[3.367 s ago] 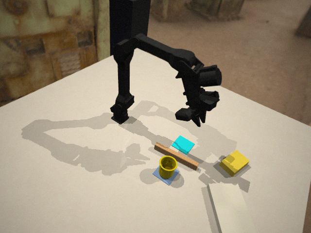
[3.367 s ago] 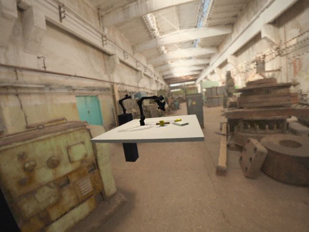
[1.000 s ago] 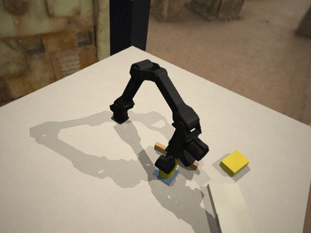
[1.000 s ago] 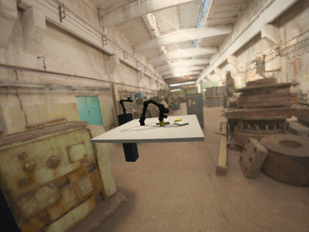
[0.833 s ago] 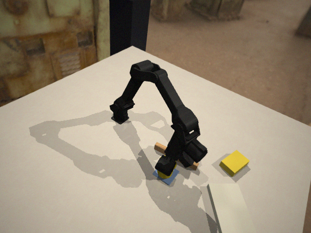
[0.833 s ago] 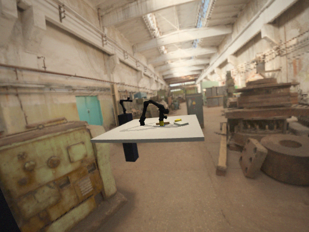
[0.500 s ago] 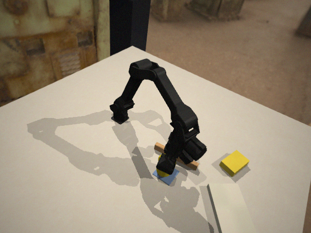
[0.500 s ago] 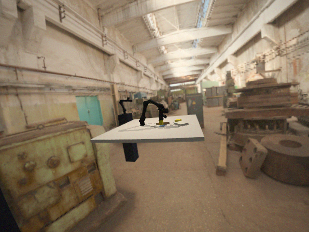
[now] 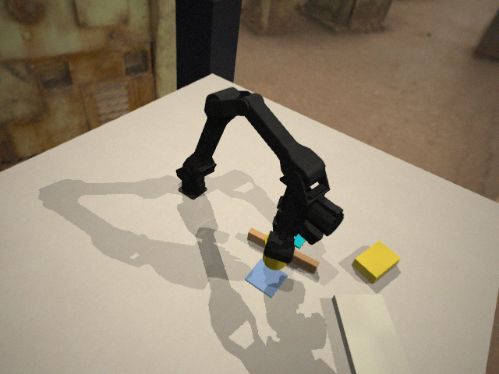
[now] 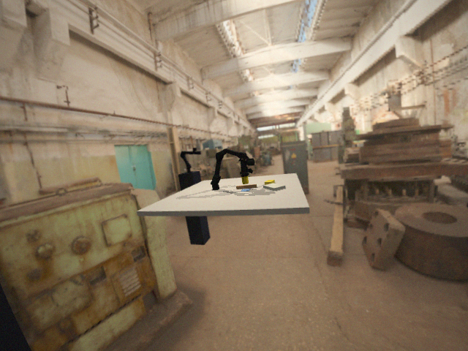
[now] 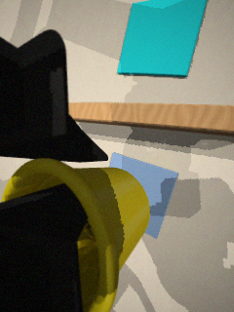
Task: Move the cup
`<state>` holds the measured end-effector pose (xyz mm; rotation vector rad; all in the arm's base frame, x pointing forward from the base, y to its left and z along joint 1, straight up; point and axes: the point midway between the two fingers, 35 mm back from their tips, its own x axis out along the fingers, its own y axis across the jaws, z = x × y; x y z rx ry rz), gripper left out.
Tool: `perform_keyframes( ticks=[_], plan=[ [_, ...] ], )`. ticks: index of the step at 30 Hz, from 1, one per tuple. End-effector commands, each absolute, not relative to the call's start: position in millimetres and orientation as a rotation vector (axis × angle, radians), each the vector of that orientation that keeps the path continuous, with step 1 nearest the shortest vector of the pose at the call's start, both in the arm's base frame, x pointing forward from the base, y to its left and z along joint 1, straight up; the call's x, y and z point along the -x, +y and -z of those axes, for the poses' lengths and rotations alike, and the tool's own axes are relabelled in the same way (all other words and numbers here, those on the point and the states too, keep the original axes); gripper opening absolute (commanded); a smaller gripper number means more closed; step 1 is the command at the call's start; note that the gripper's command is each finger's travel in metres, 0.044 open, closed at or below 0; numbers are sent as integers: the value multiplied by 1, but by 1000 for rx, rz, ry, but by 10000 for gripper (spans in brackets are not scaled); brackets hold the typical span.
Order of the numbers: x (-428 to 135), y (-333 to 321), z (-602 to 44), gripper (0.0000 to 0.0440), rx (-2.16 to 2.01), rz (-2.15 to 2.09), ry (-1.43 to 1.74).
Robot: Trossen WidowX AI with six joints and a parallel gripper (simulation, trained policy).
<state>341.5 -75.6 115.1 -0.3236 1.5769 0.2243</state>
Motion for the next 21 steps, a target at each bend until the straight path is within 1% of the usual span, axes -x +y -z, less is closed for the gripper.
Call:
perform_keyframes(
  ticks=[1,21],
  plan=[
    [-346,-66,-125,0,337,-241,1552],
    [-364,8,-141,0,421,-311,1444]
  ],
)
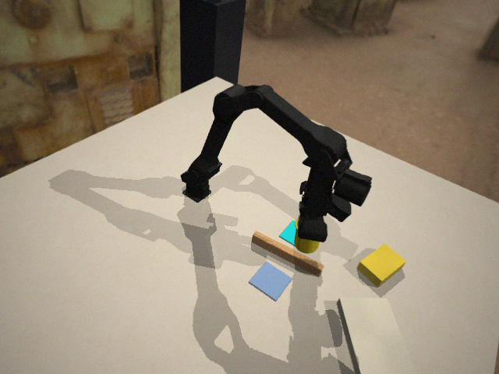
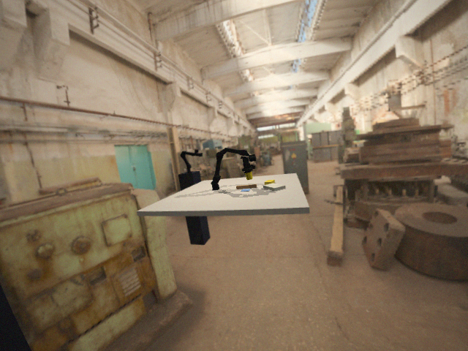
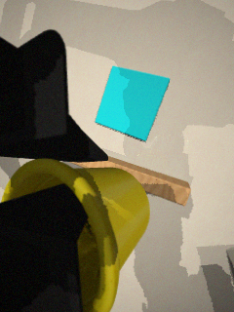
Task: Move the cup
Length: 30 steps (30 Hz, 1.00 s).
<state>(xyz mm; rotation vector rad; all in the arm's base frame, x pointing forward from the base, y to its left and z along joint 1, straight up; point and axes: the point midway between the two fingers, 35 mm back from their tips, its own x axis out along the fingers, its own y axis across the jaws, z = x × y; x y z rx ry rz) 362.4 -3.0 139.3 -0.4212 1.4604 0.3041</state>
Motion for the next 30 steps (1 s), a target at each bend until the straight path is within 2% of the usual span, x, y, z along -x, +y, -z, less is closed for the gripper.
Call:
perform_keyframes(
  ticks=[1,17,30],
  plan=[
    [-364,12,-141,0,423,-315,1439],
    [-357,76,-129,0,450,-359,1398],
    [-341,90,-99,0,443,-335,1412]
  ],
)
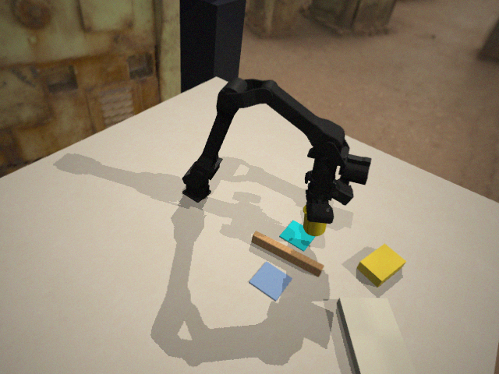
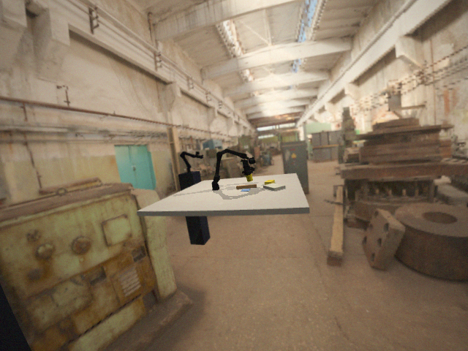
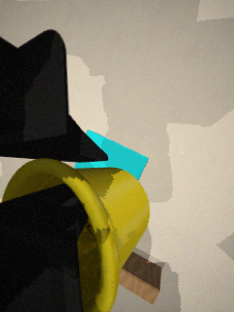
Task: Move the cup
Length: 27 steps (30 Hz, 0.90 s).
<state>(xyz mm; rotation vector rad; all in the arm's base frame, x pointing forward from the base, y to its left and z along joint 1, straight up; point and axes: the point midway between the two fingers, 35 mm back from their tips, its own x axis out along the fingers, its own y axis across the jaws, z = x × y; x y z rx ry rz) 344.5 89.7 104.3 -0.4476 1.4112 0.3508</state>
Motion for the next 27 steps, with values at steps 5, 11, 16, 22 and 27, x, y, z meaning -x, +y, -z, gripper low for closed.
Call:
perform_keyframes(
  ticks=[5,11,16,22,27],
  plan=[
    [-334,91,-87,0,434,-321,1421],
    [-324,91,-73,11,426,-304,1439],
    [-320,89,-66,38,418,-289,1443],
    [-321,85,-62,80,397,-276,1428],
    [-328,87,-72,159,360,-280,1376]
  ],
)
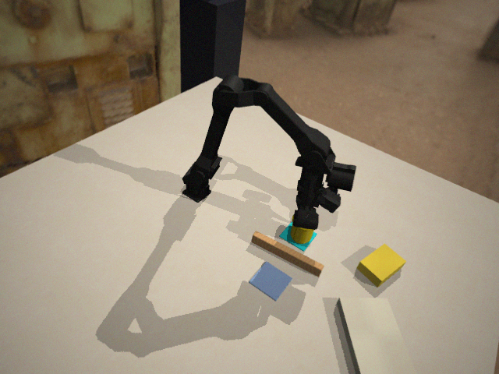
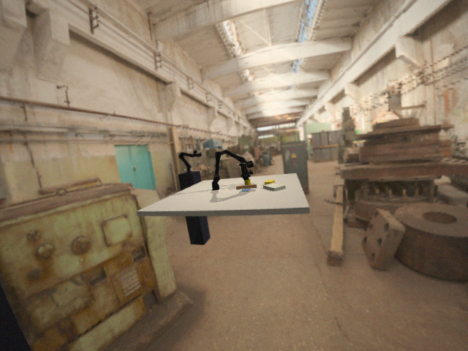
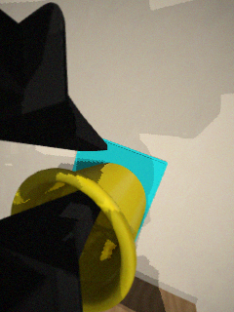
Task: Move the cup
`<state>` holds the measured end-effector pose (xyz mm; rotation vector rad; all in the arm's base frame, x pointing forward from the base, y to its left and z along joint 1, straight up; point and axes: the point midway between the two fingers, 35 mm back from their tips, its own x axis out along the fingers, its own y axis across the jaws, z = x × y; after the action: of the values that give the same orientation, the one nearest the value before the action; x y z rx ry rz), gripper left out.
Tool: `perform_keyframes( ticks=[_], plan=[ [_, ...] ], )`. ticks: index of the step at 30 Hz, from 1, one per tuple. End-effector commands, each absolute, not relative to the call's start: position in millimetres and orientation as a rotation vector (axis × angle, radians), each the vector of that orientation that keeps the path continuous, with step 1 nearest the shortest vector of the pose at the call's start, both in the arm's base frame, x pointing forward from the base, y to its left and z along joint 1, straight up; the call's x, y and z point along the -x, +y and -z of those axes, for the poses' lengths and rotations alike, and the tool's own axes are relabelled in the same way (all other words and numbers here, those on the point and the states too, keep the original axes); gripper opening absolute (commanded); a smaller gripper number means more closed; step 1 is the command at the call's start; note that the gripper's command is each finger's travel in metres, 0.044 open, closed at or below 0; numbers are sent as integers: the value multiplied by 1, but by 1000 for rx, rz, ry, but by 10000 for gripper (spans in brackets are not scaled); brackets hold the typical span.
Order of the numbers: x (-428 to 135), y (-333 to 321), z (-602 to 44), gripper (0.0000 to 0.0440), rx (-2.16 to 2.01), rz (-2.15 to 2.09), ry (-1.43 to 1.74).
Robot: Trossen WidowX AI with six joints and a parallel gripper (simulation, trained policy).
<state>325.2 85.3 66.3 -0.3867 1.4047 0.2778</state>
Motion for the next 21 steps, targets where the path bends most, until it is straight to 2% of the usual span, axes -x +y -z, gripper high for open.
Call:
perform_keyframes(
  ticks=[1,11,21],
  plan=[
    [-329,88,-75,159,355,-284,1365],
    [-322,87,-95,179,318,-307,1317],
    [-315,87,-120,229,274,-312,1264]
  ],
)
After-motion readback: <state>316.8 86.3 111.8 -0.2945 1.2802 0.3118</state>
